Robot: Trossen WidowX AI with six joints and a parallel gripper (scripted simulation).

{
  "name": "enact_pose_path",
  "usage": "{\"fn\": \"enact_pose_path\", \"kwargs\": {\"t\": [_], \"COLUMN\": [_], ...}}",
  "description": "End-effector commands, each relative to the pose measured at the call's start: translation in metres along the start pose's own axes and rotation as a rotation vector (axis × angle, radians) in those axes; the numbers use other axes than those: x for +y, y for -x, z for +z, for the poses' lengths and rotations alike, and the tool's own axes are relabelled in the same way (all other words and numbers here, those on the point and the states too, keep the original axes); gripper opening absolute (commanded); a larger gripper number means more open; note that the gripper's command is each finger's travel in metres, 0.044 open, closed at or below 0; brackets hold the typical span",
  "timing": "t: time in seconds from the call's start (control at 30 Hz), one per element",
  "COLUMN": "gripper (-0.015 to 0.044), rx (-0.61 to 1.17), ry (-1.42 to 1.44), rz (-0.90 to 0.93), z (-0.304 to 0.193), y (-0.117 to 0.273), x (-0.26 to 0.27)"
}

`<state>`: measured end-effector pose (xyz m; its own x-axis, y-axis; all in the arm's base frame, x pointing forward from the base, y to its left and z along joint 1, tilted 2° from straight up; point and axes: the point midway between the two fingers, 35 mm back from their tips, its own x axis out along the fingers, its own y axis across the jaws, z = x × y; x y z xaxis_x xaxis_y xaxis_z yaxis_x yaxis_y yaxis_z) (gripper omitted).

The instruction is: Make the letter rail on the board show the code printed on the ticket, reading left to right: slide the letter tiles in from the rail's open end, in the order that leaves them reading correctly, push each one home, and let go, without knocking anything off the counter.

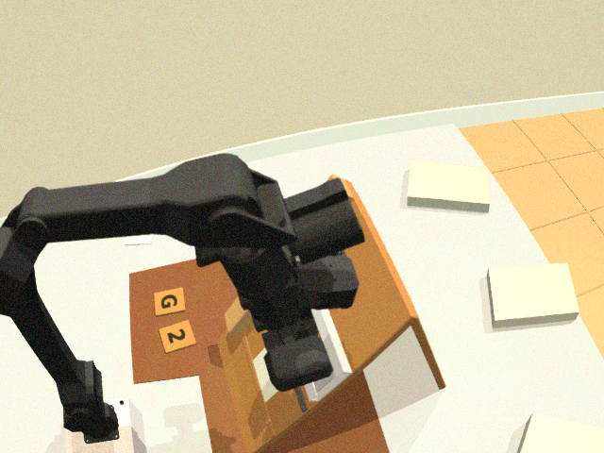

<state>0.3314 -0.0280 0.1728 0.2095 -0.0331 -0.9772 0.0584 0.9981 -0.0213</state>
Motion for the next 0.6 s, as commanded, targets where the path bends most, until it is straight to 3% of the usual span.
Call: {"fn": "enact_pose_path", "kwargs": {"t": [0.0, 0.57], "gripper": [0.0000, 0.0000], "rx": [0.004, 0.004], "ry": [0.001, 0.001], "rz": [0.003, 0.003], "z": [0.0027, 0.0086], "y": [-0.0036, -0.0096], "x": [0.0006, 0.0001]}}
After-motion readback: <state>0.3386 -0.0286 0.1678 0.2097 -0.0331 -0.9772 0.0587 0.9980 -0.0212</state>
